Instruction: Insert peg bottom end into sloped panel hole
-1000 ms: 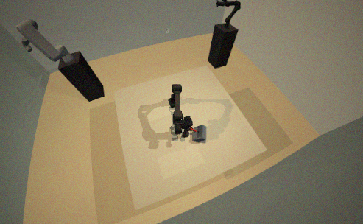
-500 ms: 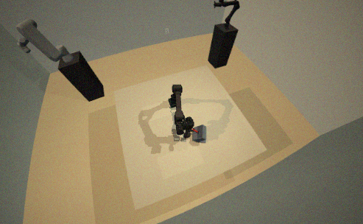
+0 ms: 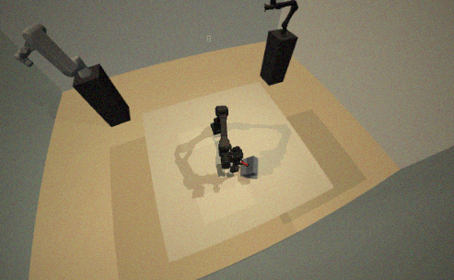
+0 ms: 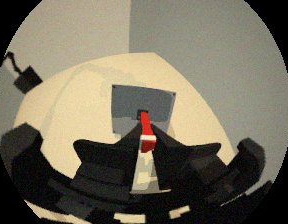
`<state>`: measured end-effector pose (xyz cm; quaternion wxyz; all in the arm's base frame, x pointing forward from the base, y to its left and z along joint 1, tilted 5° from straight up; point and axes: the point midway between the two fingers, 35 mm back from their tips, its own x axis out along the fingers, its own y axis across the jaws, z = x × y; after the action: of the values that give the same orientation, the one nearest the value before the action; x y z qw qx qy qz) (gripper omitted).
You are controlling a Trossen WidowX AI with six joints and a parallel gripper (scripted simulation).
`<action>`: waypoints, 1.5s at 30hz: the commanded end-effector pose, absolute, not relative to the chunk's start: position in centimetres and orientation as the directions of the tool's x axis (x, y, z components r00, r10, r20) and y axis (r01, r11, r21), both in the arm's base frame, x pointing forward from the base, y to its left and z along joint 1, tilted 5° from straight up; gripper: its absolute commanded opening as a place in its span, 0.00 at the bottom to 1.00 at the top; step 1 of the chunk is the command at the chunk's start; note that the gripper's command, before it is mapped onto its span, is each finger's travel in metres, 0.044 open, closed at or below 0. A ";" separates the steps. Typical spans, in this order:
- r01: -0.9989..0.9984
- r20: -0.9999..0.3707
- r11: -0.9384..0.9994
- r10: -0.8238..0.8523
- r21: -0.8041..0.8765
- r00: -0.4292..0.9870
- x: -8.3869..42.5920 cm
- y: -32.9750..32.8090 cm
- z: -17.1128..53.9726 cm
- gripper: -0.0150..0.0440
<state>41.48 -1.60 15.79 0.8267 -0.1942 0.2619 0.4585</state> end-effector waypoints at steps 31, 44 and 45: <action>-0.860 -0.611 0.504 0.656 -0.082 0.443 41.5 -1.1 15.1 0.25; -0.860 -0.610 0.504 0.657 -0.082 0.443 41.8 -0.6 14.7 0.25; -0.860 -0.610 0.504 0.657 -0.082 0.443 41.8 -0.6 14.7 0.25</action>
<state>41.76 -0.75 14.96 0.8274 -0.1964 0.2581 0.4584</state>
